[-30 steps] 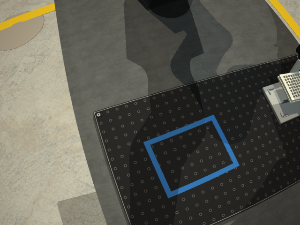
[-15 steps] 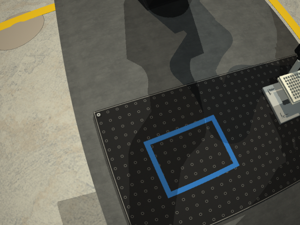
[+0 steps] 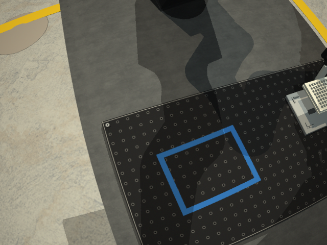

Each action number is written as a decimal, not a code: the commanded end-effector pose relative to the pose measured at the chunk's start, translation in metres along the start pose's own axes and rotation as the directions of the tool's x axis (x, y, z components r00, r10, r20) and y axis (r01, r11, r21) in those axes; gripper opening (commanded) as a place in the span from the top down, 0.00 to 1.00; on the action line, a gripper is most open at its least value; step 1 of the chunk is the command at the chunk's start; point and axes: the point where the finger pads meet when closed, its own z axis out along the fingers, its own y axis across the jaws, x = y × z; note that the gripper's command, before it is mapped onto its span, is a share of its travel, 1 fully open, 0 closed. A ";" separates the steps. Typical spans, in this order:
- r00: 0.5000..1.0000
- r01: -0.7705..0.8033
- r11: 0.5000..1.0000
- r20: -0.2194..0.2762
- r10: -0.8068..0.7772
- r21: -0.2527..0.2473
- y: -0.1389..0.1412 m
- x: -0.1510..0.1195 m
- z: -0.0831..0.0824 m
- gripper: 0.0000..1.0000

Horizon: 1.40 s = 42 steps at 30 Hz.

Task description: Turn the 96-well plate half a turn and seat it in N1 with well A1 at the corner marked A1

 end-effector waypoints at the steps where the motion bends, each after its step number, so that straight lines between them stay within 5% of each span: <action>1: 1.000 0.000 1.000 0.000 0.000 0.000 0.000 0.000 0.000 1.00; 42: 1.000 0.000 1.000 0.000 0.000 0.000 0.000 0.000 0.050 1.00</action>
